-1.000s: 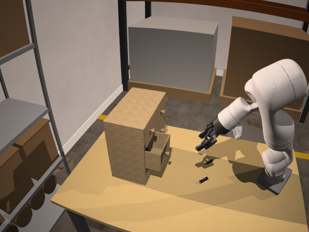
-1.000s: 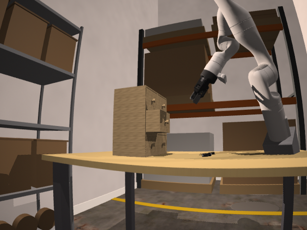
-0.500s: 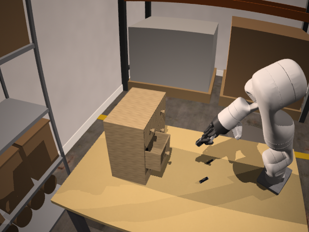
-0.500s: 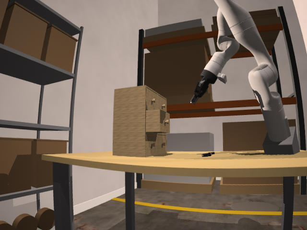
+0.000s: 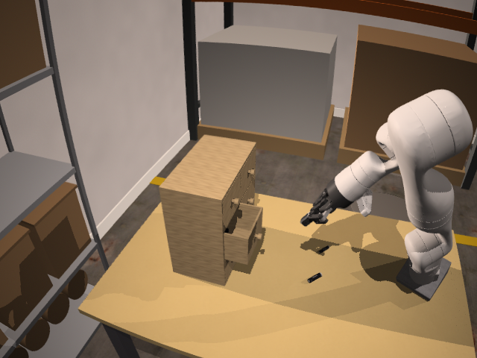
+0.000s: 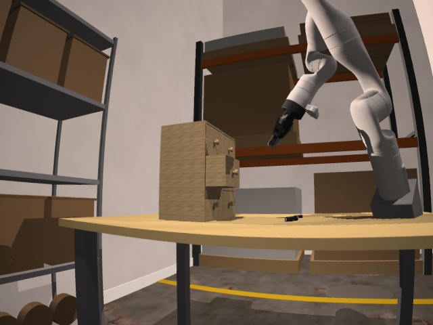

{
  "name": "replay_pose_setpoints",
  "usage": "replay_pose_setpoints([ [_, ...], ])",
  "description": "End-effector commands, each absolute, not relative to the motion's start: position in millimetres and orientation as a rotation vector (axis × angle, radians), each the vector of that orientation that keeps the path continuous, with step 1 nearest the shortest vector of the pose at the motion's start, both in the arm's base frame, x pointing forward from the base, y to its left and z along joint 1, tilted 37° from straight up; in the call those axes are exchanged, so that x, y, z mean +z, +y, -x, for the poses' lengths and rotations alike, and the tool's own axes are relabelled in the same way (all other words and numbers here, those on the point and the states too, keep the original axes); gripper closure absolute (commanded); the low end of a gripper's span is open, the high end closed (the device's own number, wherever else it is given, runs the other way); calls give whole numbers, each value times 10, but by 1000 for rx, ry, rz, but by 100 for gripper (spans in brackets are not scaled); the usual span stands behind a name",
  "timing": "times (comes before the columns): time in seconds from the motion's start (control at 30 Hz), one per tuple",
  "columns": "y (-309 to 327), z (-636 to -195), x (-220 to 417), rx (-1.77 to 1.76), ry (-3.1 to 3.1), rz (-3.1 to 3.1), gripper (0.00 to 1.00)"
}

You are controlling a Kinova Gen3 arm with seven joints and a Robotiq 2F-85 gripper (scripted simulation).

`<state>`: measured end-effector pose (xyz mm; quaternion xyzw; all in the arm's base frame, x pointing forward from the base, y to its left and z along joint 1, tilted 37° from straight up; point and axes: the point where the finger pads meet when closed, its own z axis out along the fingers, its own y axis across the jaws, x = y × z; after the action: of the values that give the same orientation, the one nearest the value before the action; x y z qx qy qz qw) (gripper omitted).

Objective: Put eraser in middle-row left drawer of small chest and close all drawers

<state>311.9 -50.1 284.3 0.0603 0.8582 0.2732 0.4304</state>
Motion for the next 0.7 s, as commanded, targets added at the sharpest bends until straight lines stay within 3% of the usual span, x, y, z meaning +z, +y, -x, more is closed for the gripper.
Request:
replay_pose_setpoints([
  [0.0,-475,-3144,2825,686,2142,-148,100],
  [0.67,-278,-3547,2612,686,2142,-148,100],
])
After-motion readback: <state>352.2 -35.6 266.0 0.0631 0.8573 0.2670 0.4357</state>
